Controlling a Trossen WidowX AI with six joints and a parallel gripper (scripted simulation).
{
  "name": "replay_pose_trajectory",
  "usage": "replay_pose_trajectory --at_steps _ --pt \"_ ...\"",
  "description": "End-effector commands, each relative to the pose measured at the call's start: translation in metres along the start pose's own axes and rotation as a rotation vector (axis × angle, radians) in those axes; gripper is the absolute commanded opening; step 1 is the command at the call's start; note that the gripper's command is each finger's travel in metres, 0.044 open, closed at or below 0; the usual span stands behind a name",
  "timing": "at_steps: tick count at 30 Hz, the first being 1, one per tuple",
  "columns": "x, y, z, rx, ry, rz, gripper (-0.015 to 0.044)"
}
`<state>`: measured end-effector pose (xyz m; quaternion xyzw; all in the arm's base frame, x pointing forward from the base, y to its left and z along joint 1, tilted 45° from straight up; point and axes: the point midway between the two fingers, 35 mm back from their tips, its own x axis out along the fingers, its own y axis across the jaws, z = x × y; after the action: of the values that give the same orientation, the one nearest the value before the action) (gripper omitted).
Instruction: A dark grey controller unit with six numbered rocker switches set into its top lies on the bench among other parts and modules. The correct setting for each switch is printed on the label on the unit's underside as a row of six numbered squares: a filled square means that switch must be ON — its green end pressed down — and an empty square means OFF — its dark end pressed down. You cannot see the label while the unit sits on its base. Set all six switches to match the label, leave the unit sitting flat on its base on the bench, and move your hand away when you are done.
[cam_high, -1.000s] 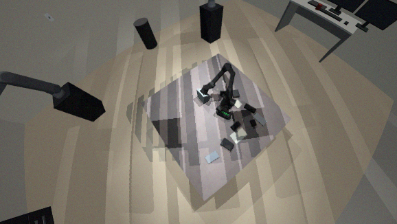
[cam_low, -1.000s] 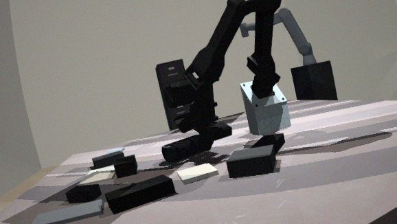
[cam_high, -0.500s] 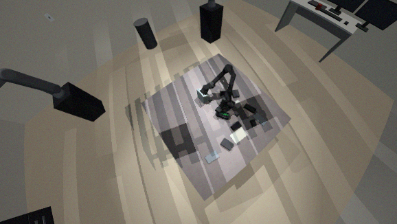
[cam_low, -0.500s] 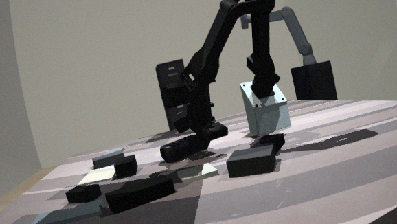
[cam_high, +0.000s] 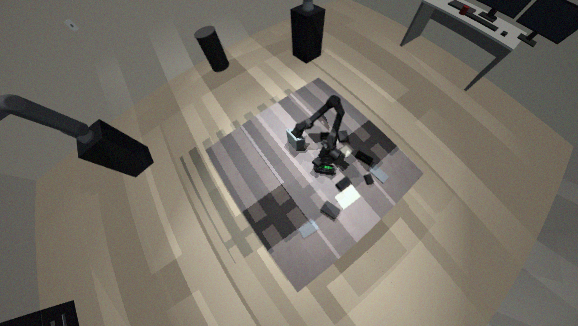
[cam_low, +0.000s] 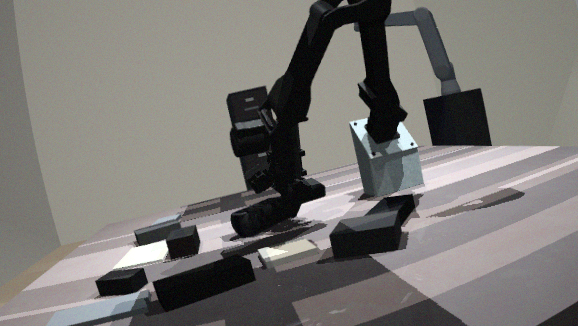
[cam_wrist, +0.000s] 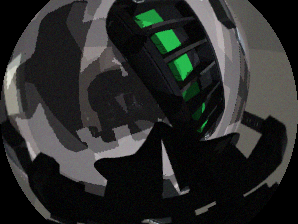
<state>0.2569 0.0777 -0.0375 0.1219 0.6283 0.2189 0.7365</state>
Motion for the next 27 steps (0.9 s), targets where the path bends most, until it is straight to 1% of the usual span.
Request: replay_pose_trajectory --at_steps 1,3,5,11,13,20,27 --pt "0.002 -0.006 0.004 -0.003 -0.003 -0.008 0.0000" --pt "0.003 -0.008 0.005 -0.004 -0.003 -0.008 0.0000" --pt "-0.005 0.001 0.002 0.000 0.000 -0.001 0.0000" --pt "-0.057 0.041 -0.004 -0.003 -0.002 -0.006 0.0000" --pt "-0.069 0.049 -0.008 -0.003 -0.002 -0.007 0.0000" --pt "-0.071 0.050 -0.005 -0.014 0.007 0.000 0.0000" --pt "-0.073 0.039 0.030 -0.117 0.086 0.089 0.0000"
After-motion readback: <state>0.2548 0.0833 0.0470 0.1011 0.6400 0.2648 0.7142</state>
